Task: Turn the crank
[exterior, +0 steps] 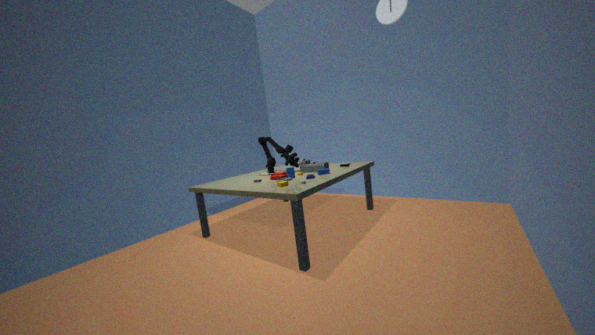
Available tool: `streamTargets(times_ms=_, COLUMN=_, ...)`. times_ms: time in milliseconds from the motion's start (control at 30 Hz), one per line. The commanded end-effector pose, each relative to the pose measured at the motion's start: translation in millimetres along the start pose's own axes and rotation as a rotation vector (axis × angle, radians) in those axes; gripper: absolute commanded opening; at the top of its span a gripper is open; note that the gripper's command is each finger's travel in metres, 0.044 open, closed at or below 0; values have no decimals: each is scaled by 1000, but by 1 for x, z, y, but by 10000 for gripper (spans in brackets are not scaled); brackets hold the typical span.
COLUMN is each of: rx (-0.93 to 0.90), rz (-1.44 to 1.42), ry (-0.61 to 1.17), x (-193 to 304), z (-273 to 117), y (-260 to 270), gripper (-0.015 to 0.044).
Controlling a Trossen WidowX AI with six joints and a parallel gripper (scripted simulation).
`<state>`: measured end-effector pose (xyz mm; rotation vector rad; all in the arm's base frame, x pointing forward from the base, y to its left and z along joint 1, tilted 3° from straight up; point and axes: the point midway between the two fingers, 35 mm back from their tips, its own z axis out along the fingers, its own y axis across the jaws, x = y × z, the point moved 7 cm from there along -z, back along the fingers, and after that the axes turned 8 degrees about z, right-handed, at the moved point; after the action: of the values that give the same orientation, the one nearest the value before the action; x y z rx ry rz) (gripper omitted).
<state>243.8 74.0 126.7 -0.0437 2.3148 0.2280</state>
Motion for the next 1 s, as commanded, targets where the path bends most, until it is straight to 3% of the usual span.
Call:
streamTargets(times_ms=0, rx=-1, rz=1, ry=15, x=6, z=6, y=3, gripper=0)
streamTargets(times_ms=967, rx=-3, rz=3, ry=15, x=17, z=14, y=27, gripper=0)
